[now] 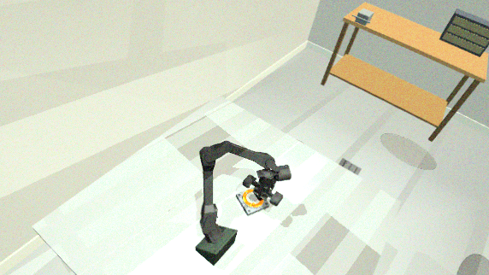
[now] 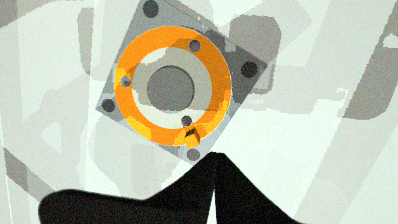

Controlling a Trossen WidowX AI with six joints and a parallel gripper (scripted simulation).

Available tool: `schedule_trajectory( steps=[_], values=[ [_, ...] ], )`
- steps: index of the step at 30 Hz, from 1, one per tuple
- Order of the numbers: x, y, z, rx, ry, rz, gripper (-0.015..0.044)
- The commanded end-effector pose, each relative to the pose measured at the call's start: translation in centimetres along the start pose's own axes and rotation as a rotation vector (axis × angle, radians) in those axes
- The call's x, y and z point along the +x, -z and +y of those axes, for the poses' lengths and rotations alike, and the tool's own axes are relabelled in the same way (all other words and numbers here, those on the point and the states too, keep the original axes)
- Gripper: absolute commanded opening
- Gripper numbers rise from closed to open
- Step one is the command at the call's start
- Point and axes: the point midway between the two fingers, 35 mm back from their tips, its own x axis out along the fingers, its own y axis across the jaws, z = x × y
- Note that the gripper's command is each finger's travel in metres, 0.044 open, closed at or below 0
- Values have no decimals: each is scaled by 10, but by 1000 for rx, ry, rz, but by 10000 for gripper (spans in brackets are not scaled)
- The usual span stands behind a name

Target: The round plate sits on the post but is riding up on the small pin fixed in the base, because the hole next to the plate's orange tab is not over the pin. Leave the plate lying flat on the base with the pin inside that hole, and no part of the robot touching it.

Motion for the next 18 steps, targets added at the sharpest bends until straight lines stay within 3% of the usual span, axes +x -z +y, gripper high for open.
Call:
schedule_trajectory(
  steps=[1,8,18],
  values=[
    [17,1,1,13,-15,11,0],
    [48,4,3,12,-17,10,0],
    [48,6,5,12,-17,11,0]
  ],
)
